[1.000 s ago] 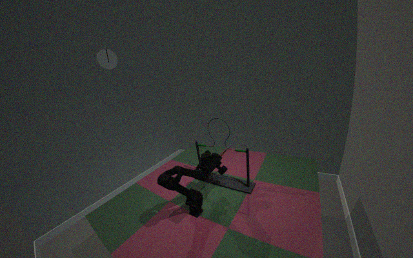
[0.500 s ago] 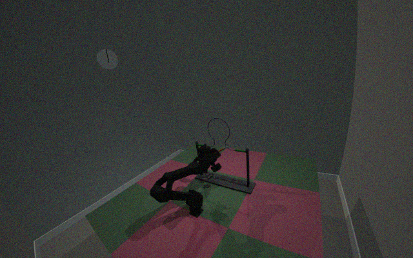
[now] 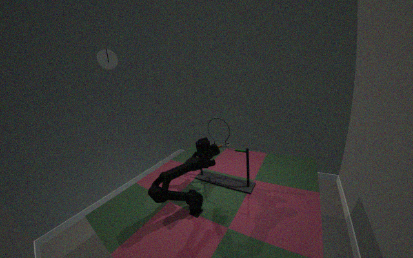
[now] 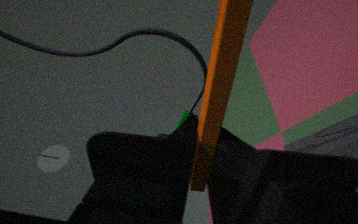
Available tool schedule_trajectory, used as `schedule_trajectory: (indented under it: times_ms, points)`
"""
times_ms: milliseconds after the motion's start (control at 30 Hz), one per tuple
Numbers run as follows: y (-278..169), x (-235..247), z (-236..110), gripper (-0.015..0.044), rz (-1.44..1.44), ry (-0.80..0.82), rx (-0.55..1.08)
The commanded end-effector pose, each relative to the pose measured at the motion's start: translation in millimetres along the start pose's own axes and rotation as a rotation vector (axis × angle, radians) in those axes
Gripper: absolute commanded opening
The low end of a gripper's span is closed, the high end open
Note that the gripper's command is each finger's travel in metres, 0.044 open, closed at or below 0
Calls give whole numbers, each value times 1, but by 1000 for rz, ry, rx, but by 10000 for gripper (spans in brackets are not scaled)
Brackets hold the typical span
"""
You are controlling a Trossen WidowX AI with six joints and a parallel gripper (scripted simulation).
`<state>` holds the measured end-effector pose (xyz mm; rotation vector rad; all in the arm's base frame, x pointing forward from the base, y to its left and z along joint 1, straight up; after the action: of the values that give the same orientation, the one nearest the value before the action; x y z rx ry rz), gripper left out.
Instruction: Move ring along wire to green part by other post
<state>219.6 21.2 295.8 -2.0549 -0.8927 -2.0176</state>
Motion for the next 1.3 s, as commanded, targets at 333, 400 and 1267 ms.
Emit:
schedule_trajectory:
  times_ms: [333, 400, 1267]
  points:
    - [10, 40, -4, -150, 267, 153, -11]
    - [12, 46, -5, -150, 307, 175, -13]
    - [52, 94, -25, -150, 726, 403, -33]
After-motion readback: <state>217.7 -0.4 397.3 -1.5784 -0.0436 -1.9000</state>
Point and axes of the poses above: the point midway between the two fingers, 35 mm back from their tips, its own z axis out along the fingers, its own x axis across the jaws, y = z × x, the point moved 5 cm from there along -z, back along the fingers, and after that the axes turned 7 degrees about -z, right-handed, at the moved point
